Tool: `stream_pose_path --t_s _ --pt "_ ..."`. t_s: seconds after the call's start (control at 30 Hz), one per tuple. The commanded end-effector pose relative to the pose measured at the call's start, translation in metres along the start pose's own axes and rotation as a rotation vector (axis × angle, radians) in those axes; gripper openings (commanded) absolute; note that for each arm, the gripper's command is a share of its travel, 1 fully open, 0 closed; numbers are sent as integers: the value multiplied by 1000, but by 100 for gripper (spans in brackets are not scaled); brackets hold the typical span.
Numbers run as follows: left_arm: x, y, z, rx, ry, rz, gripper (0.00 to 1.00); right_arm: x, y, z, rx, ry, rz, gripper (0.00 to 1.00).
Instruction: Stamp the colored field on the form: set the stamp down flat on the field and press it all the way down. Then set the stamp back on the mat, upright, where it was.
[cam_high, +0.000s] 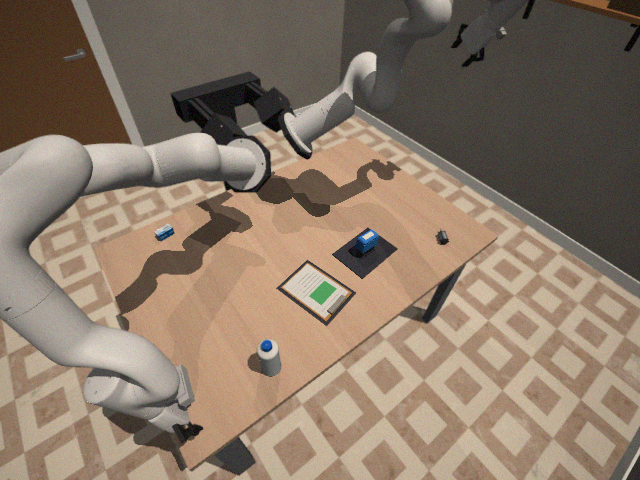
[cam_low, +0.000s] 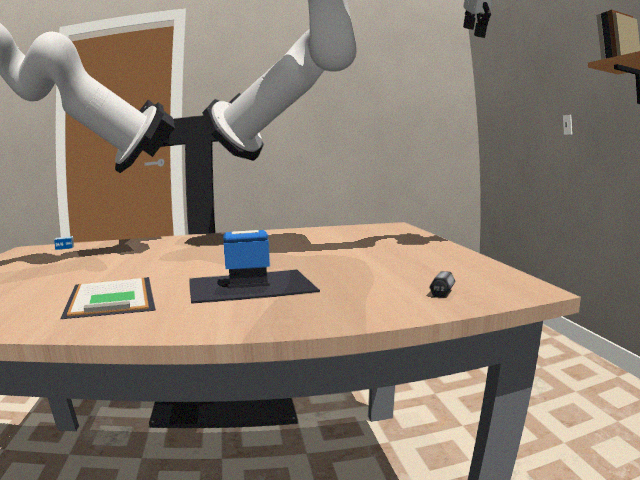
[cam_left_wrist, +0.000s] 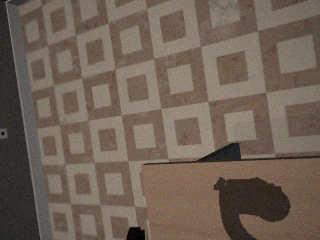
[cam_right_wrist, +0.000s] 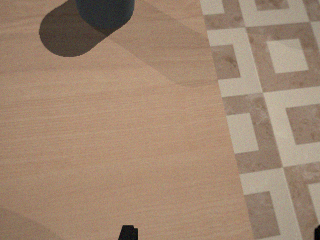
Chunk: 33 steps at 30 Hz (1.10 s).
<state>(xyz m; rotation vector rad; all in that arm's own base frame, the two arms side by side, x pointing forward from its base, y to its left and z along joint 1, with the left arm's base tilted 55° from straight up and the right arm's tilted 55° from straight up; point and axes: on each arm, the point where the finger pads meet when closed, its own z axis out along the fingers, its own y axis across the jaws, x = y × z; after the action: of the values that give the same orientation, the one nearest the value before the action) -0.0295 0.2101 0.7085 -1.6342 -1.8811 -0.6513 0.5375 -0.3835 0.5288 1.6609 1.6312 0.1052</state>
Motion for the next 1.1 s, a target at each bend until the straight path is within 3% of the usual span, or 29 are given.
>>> stream_pose_path --t_s 0.0,0.47,1.07 --pt "1 -6 -1 18 2 -19 100 0 1 -1 -1 -1 0 100" --pt "-1 -32 -2 104 2 -109 100 0 1 -1 -1 -1 0 100" --pt "-2 -37 -3 120 2 -126 100 0 1 -1 -1 -1 0 100"
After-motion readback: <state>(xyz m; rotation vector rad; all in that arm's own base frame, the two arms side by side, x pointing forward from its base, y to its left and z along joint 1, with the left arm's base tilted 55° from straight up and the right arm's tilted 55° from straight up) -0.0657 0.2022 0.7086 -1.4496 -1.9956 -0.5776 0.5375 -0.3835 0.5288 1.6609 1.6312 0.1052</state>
